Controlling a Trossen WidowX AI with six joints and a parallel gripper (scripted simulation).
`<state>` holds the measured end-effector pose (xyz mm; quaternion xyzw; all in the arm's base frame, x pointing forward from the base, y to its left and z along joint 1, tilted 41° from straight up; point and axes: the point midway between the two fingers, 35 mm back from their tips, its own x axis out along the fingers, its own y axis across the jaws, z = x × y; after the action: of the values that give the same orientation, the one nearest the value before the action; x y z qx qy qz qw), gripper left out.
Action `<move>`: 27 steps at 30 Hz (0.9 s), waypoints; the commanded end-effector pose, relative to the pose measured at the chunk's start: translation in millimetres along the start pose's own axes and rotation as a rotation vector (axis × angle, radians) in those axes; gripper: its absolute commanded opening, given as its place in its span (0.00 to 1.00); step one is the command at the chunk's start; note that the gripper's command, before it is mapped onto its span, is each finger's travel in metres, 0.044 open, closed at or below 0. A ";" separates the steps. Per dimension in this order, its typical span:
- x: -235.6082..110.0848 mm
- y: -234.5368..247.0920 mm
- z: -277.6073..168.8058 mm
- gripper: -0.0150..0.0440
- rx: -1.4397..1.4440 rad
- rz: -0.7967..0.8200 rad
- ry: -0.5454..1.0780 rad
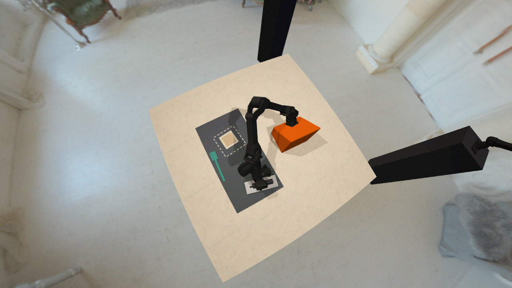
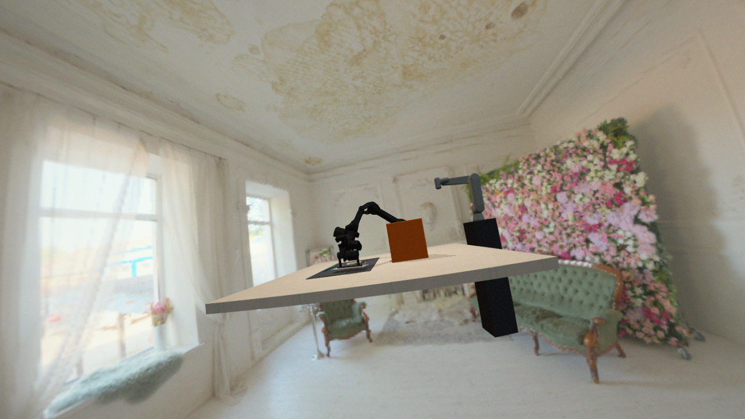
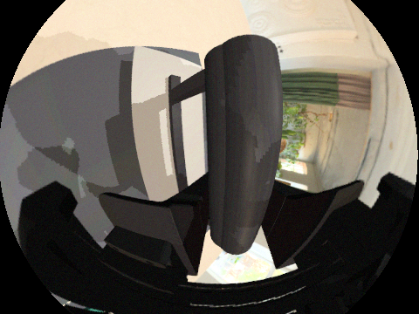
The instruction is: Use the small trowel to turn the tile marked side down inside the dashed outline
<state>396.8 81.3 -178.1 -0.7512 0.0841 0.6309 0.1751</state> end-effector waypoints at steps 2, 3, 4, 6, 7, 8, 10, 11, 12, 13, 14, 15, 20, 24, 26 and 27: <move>4.6 1.8 -1.5 0.25 -0.007 -0.015 0.002; 5.7 3.0 -1.5 0.25 -0.008 -0.015 0.003; 6.8 4.2 -1.6 0.25 -0.008 -0.015 0.003; 9.0 6.7 -1.7 0.25 -0.008 -0.014 0.003; 10.1 7.9 -1.7 0.25 -0.008 -0.014 0.003; 11.2 9.1 -1.7 0.25 -0.008 -0.013 0.003; 13.1 11.3 -1.7 0.25 -0.008 -0.013 0.003; 13.6 11.9 -1.7 0.25 -0.008 -0.013 0.003; 13.8 12.1 -1.7 0.25 -0.008 -0.013 0.003; 13.8 12.1 -1.7 0.30 -0.008 -0.013 0.003; 13.8 12.1 -1.7 0.34 -0.008 -0.013 0.003; 13.8 12.1 -1.7 0.39 -0.008 -0.013 0.003; 13.8 12.1 -1.7 0.61 -0.008 -0.013 0.003; 13.8 12.1 -1.7 0.76 -0.008 -0.013 0.003; 13.8 12.1 -1.7 0.76 -0.008 -0.013 0.003; 13.8 12.1 -1.7 0.76 -0.008 -0.013 0.003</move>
<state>396.5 70.3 -193.3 -0.7530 0.0794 0.6291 0.1760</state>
